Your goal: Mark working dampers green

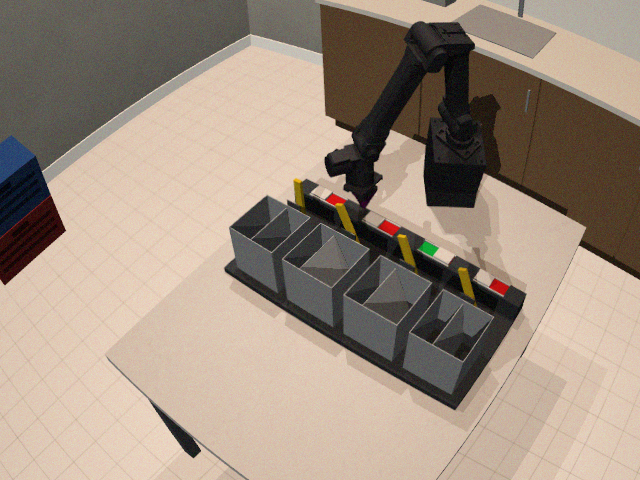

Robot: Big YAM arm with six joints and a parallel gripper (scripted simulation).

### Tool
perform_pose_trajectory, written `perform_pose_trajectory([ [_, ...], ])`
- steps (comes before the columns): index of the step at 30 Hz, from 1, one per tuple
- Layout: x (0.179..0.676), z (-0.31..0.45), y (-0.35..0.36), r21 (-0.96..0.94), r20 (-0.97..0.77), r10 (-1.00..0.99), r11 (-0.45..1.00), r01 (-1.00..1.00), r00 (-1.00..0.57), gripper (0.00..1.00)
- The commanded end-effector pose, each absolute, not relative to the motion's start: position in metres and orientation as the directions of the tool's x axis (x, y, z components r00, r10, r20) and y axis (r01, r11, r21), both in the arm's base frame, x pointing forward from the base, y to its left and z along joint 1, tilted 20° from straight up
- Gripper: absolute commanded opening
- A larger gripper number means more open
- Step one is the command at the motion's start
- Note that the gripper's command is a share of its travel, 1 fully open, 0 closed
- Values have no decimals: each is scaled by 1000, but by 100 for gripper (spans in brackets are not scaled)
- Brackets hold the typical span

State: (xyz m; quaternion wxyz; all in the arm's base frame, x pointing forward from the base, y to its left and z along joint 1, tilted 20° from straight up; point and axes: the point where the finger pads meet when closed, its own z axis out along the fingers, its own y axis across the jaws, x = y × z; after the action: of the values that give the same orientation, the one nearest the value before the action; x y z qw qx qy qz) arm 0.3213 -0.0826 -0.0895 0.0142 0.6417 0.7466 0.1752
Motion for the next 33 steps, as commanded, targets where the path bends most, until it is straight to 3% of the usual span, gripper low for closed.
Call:
perform_pose_trajectory([
  [1,337,-89,-84,300,188,965,119,946,-181,0],
  [33,340,-97,-84,306,184,967,116,945,-179,0],
])
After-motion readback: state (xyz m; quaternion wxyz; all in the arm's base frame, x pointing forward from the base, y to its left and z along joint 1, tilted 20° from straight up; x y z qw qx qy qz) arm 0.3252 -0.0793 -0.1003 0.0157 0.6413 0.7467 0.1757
